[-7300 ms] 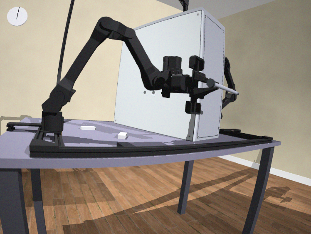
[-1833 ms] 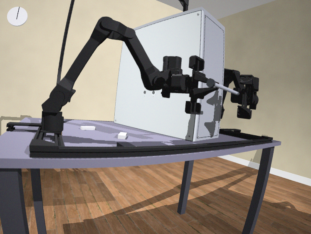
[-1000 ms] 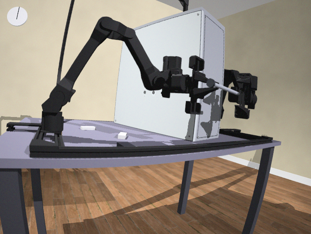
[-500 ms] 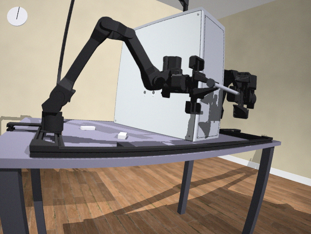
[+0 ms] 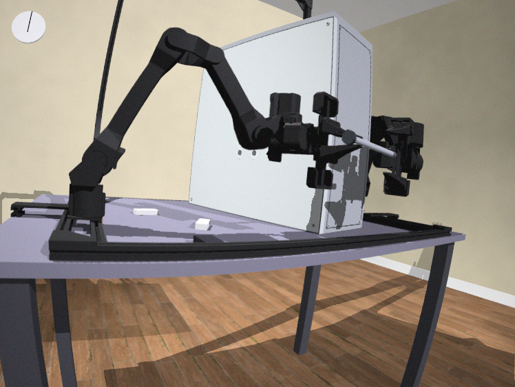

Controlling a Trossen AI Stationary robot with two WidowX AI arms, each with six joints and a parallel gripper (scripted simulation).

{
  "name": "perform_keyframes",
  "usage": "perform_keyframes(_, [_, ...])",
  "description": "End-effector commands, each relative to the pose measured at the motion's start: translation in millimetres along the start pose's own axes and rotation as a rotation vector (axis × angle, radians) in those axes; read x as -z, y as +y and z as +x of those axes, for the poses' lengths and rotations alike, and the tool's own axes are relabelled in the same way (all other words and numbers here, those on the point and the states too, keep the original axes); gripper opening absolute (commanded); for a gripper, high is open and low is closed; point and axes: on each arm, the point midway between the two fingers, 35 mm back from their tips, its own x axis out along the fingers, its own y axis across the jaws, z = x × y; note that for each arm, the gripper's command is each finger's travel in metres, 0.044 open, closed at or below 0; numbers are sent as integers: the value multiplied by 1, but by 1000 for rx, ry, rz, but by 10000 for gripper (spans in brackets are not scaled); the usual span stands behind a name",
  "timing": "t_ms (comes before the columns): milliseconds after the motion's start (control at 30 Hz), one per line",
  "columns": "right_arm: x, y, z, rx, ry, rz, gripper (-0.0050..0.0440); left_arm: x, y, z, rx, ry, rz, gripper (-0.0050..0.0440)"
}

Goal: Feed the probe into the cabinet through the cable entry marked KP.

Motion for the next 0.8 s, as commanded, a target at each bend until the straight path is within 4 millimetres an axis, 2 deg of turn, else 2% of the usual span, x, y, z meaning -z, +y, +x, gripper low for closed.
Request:
perform_keyframes(0, [-1,0,0,-1,-4,7,0,1,-2,7,0,-1,2,440])
perform_keyframes(433, [-1,0,0,-1,-4,7,0,1,-2,19,0,-4,2,440])
perform_keyframes(600, [-1,0,0,-1,-4,7,0,1,-2,19,0,-4,2,320])
perform_keyframes(667, [-1,0,0,-1,-4,7,0,1,-2,19,0,-4,2,320])
perform_keyframes(767, [-1,0,0,-1,-4,7,0,1,-2,19,0,-4,2,248])
